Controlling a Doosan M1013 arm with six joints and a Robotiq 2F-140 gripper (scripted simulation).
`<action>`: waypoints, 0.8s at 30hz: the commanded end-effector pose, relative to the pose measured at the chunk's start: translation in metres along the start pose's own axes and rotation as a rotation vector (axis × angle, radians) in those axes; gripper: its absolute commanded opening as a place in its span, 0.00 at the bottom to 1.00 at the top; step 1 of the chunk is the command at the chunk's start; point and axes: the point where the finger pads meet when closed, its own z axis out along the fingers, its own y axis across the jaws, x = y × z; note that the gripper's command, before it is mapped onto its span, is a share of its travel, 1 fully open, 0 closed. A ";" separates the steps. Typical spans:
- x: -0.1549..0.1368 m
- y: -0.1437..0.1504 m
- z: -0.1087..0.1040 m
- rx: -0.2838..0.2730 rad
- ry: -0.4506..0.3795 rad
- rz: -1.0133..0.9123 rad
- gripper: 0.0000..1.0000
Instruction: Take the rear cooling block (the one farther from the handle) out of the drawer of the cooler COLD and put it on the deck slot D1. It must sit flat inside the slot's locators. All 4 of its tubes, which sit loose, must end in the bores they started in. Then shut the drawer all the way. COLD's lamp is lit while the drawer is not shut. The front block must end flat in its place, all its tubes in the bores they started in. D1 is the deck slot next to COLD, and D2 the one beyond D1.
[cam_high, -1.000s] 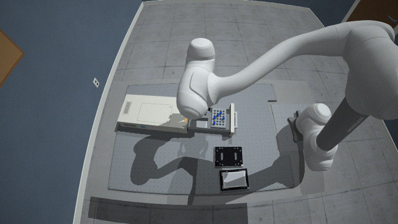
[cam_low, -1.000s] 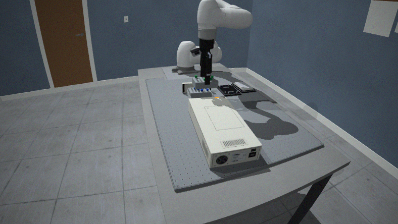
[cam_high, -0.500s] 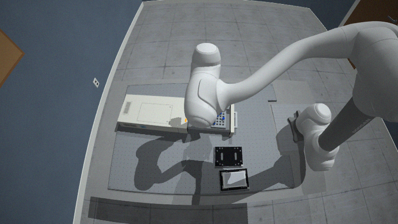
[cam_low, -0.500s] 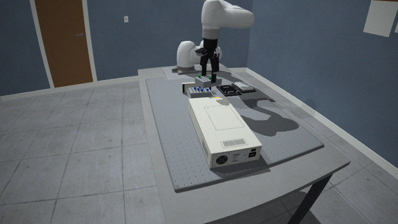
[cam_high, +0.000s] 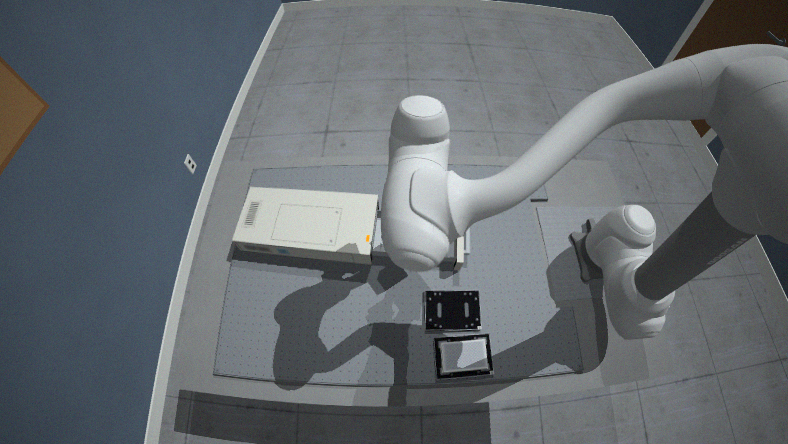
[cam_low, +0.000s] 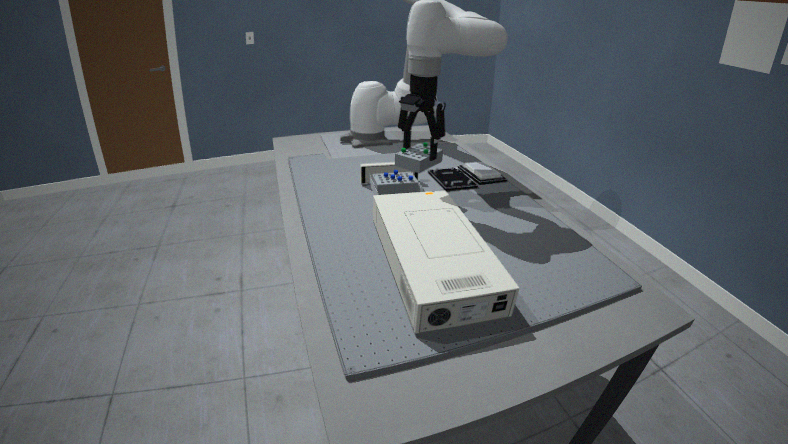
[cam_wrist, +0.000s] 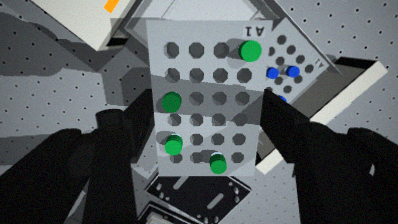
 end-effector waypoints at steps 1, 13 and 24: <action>-0.009 -0.001 -0.001 0.003 -0.001 -0.090 0.10; -0.035 -0.001 -0.001 0.003 0.000 -0.357 0.10; -0.059 -0.002 -0.001 0.003 0.000 -0.597 0.10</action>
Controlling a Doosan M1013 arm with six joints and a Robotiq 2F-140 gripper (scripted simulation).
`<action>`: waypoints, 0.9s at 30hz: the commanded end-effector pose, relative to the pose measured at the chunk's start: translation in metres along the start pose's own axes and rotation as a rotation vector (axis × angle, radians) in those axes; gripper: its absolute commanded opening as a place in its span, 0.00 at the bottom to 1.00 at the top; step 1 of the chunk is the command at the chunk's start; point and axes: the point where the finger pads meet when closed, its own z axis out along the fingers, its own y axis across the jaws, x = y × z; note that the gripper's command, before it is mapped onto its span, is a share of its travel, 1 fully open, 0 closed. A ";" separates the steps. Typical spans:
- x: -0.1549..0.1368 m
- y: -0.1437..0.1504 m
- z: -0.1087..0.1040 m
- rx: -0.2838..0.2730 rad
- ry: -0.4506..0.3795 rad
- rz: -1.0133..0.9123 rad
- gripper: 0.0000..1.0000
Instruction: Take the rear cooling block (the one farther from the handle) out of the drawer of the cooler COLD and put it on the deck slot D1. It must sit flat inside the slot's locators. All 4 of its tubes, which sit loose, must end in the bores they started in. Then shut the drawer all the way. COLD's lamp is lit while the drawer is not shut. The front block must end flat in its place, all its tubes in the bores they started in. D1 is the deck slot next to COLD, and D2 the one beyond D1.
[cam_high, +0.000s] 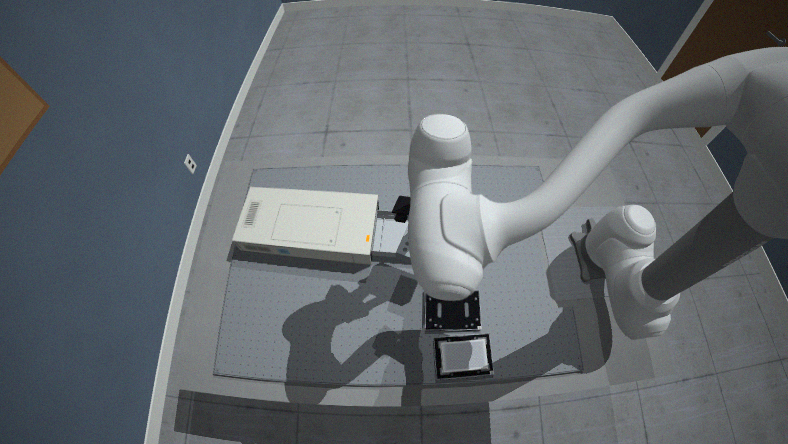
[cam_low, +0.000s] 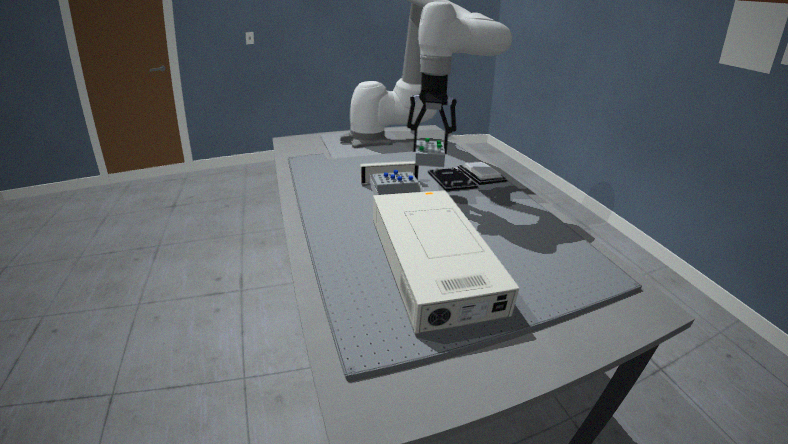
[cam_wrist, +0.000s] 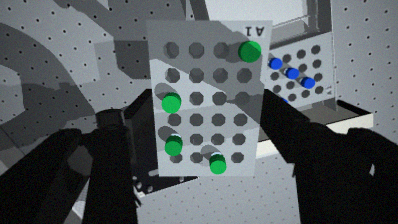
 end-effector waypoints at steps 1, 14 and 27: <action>-0.004 -0.003 -0.001 0.003 0.001 -0.058 0.10; -0.033 -0.023 -0.001 0.003 0.001 -0.364 0.10; -0.058 -0.039 -0.001 0.003 0.001 -0.364 0.10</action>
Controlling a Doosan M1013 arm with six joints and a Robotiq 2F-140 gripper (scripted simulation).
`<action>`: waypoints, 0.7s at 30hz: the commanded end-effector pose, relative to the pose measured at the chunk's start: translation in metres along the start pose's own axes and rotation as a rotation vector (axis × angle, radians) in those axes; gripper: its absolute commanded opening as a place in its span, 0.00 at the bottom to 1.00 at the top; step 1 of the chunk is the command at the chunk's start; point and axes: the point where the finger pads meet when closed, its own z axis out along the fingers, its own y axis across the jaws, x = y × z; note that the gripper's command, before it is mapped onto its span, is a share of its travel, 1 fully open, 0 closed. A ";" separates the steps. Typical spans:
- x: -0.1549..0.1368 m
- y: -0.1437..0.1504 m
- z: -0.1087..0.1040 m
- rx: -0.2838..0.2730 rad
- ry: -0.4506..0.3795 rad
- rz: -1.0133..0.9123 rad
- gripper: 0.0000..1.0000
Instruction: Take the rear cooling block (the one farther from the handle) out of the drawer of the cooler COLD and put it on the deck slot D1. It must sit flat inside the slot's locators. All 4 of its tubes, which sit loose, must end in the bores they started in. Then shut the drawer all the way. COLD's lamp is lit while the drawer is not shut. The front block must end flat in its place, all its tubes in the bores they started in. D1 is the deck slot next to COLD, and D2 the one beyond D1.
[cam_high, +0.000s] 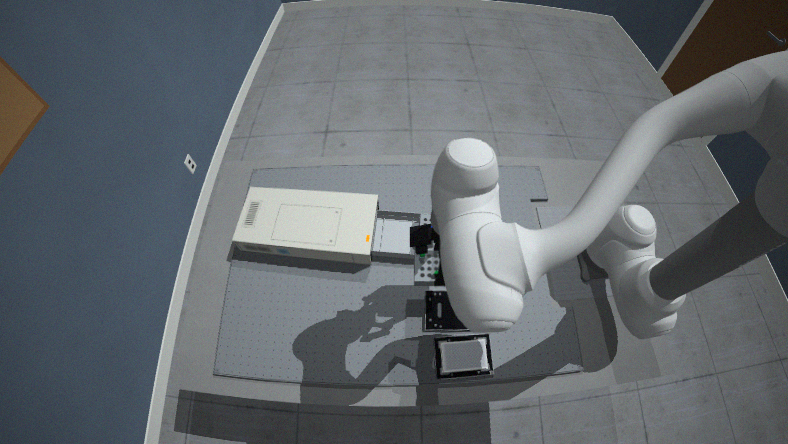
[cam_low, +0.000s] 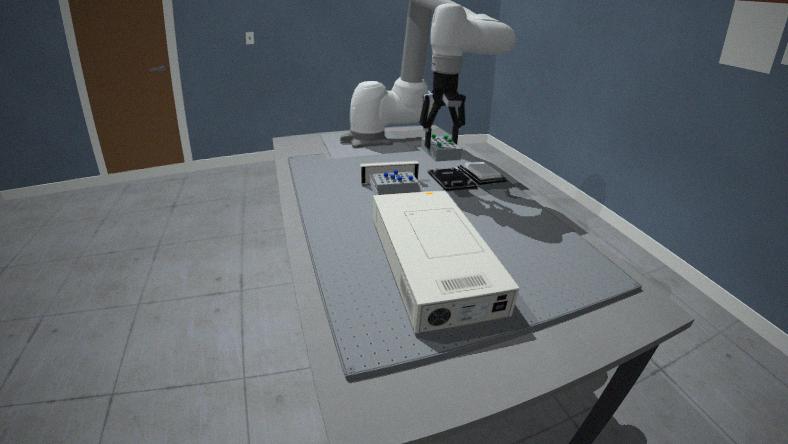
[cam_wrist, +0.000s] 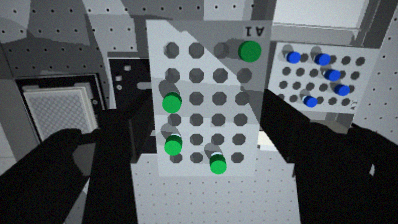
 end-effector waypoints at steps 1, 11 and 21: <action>-0.004 -0.006 -0.001 0.000 0.001 0.000 0.10; -0.016 -0.024 -0.001 0.000 0.001 0.000 0.10; -0.032 -0.045 -0.001 0.000 0.001 0.000 0.10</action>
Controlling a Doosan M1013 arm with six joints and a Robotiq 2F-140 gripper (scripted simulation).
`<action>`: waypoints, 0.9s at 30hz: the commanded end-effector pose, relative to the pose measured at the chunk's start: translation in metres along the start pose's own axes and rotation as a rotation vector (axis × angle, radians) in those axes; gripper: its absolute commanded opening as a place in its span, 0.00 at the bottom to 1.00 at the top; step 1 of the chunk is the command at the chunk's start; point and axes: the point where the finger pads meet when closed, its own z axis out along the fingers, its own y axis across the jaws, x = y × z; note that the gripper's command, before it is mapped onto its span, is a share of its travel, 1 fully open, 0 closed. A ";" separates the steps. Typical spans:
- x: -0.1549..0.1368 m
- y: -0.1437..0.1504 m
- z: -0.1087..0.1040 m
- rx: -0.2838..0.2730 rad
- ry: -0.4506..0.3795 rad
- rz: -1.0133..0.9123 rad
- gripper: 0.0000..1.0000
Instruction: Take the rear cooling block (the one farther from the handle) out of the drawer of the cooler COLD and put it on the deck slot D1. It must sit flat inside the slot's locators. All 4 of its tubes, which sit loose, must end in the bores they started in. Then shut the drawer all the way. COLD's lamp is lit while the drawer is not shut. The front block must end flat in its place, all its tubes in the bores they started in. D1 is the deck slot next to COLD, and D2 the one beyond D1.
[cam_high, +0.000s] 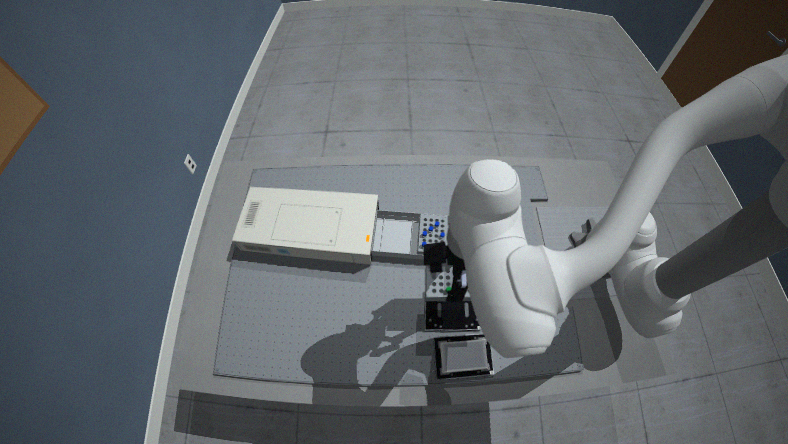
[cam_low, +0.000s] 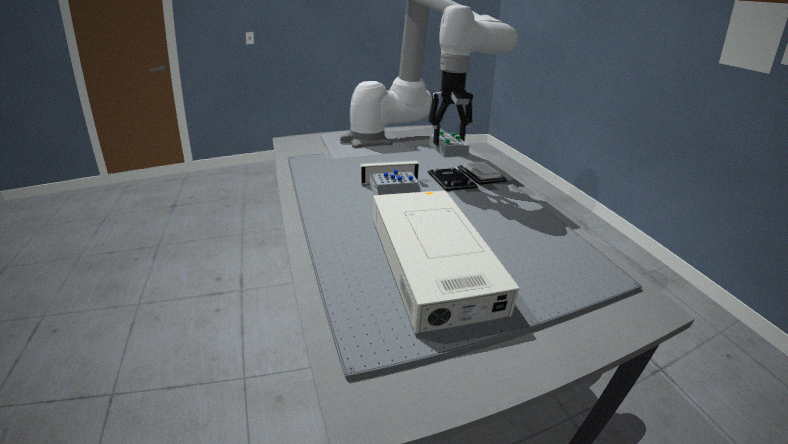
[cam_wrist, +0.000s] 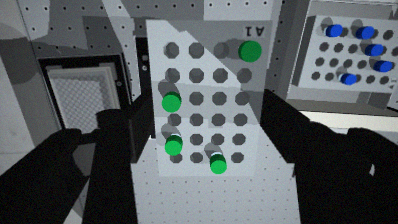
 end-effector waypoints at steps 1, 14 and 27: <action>-0.002 -0.004 -0.001 0.001 0.001 0.000 0.10; -0.021 -0.030 -0.001 0.001 0.001 0.000 0.10; -0.026 -0.037 -0.001 0.001 0.001 0.000 0.10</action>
